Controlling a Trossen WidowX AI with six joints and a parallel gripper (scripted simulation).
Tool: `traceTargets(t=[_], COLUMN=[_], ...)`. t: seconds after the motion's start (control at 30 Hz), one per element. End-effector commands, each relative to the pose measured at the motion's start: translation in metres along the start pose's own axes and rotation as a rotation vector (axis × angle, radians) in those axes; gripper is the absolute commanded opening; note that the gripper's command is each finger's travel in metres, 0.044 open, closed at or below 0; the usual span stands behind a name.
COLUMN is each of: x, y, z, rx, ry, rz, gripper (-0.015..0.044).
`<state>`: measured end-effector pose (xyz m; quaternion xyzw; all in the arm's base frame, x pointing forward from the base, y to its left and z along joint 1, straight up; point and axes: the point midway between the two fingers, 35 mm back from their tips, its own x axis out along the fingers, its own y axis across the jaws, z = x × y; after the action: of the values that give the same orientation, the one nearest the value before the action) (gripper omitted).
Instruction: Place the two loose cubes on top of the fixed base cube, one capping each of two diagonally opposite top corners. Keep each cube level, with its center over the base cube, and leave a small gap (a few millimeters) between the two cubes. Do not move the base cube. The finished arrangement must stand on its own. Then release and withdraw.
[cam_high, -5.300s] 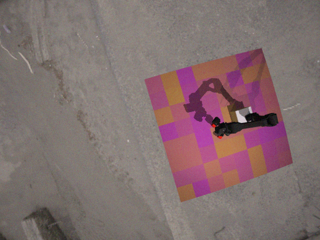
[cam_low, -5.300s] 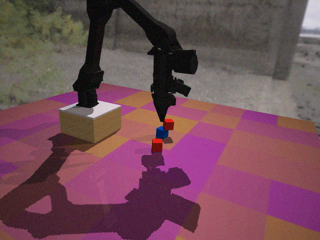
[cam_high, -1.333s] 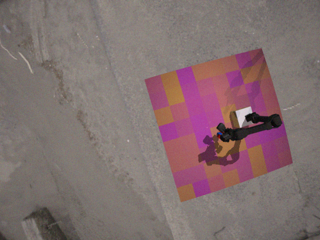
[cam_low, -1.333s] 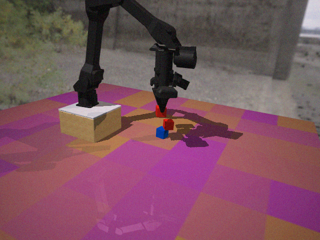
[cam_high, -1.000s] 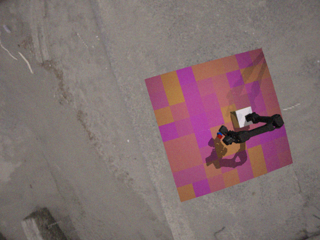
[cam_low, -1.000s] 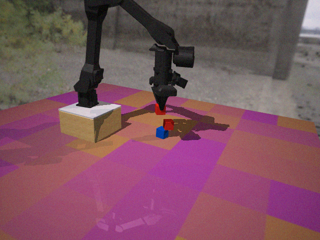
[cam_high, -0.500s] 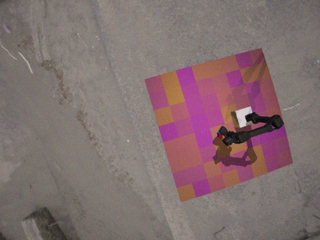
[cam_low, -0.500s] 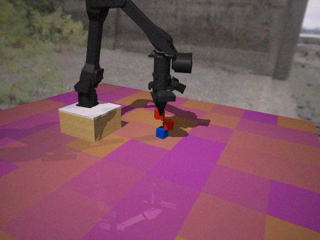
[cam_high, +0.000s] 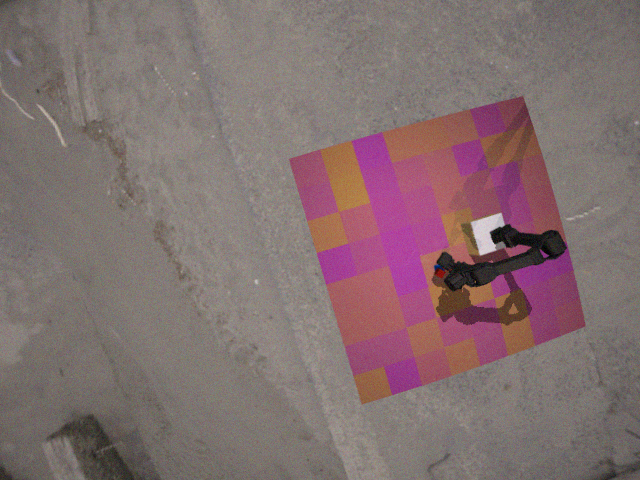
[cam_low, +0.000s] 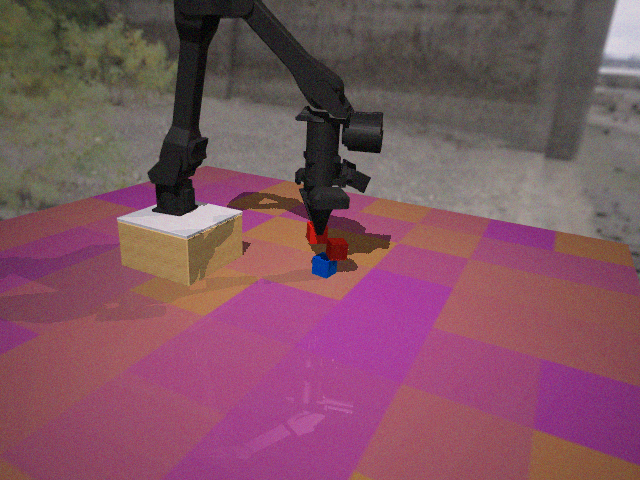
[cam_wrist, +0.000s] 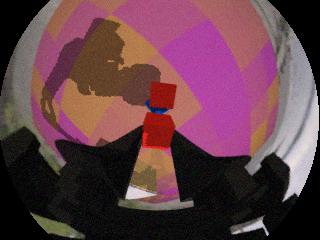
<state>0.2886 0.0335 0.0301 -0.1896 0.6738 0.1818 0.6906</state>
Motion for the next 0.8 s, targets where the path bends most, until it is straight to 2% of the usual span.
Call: traceTargets(t=[0.0,0.37,0.77], x=[0.003,0.029,0.031], y=[0.001,0.001,0.001], z=[-0.001,0.0,0.0], rx=[0.006,0.006,0.006], ry=[0.003,0.003,0.003], rz=[0.004,0.004,0.004], gripper=[0.0105,0.0105,0.0105])
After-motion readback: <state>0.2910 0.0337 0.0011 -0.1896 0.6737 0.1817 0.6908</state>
